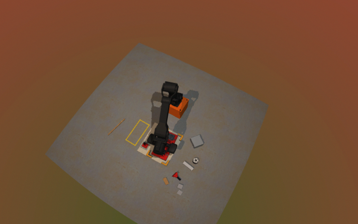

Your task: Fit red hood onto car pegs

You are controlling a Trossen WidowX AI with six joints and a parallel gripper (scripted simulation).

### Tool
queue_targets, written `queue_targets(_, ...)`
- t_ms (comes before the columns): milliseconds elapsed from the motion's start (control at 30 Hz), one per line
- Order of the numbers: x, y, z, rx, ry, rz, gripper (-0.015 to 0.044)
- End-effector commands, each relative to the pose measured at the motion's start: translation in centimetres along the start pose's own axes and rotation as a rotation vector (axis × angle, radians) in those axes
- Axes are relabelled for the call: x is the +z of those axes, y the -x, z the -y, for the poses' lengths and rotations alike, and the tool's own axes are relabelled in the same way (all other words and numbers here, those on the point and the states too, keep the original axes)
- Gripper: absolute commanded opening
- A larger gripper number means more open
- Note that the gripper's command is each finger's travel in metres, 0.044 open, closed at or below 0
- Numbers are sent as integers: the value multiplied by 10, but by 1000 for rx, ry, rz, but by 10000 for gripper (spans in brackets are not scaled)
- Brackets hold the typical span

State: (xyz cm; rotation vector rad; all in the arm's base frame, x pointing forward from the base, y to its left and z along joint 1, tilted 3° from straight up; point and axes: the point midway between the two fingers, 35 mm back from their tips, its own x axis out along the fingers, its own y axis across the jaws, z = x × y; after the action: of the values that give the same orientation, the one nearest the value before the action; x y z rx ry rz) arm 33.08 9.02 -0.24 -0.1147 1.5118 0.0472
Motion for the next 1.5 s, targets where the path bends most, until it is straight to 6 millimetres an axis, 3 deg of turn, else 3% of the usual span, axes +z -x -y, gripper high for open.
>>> queue_targets(0, 0, 0, 0, 0, -1, 0, 0)
queue_targets(1467, -1, -13, -1, 0, 0, 1, 0)
